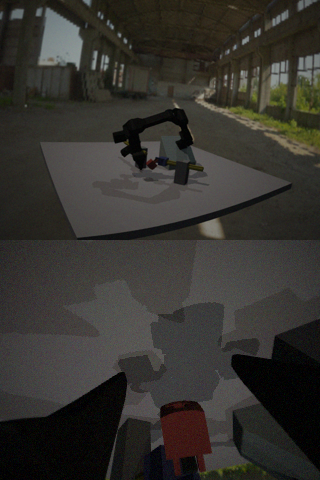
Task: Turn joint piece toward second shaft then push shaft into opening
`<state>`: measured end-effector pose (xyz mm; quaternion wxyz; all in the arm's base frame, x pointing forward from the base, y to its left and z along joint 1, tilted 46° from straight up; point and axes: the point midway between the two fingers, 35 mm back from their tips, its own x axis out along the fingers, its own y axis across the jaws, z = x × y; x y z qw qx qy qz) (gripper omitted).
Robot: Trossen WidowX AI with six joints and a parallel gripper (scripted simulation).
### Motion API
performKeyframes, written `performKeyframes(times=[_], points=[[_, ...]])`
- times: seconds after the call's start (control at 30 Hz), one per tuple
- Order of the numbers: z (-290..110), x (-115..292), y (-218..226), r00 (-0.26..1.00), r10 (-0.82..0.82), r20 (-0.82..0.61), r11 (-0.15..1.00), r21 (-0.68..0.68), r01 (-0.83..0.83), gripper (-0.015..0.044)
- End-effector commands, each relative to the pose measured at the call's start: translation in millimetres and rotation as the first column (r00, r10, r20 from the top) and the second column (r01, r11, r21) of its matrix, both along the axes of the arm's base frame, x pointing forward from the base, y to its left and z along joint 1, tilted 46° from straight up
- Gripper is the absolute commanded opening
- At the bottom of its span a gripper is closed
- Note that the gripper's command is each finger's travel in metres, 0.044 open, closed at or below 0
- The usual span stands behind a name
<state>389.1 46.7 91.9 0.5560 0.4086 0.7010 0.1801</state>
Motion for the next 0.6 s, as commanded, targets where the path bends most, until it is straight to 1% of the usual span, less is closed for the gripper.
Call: performKeyframes(times=[0.0,0.57], points=[[3,-8,5,1.0,-0.002,0.001,1.0,0.002,0.002,0.044],[9,-51,24,1.0,-0.003,-0.002,1.0,0.008,0.003,0.044]])
